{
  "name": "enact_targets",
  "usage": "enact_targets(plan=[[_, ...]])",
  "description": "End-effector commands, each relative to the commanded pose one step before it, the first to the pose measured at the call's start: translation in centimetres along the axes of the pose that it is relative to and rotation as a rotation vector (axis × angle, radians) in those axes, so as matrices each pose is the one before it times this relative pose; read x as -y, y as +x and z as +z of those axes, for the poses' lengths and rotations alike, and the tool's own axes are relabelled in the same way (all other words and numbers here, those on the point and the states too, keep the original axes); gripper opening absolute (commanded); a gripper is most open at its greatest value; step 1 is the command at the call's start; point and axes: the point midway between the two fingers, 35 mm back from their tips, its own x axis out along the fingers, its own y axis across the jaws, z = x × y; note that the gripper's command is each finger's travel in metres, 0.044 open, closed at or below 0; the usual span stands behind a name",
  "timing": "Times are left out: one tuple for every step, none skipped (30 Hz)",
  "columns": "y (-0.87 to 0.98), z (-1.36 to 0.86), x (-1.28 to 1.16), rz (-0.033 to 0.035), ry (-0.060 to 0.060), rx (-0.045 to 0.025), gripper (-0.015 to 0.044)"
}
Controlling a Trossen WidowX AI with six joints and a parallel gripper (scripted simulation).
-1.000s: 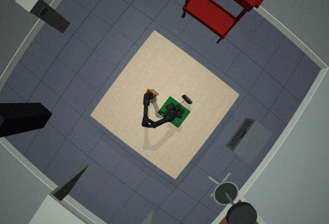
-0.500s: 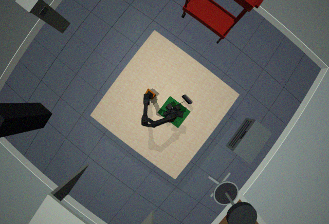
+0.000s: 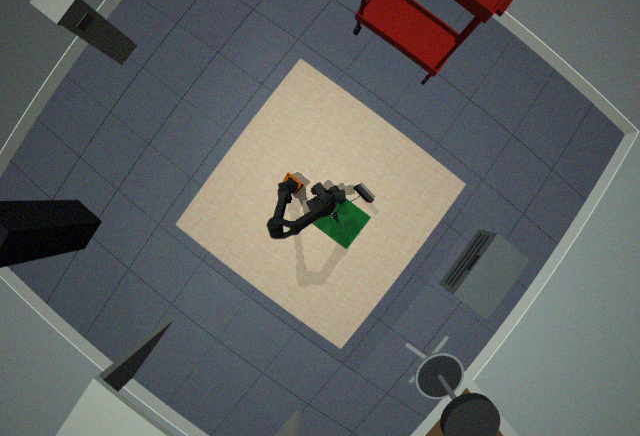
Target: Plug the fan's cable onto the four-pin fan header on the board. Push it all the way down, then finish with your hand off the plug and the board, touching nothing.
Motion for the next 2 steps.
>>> enact_targets(plan=[[0.032,0.536,-0.161,-0.01068,0.0274,0.00259,0.0260],[0.000,0.000,0.000,0.00000,0.0000,0.00000,0.0260]])
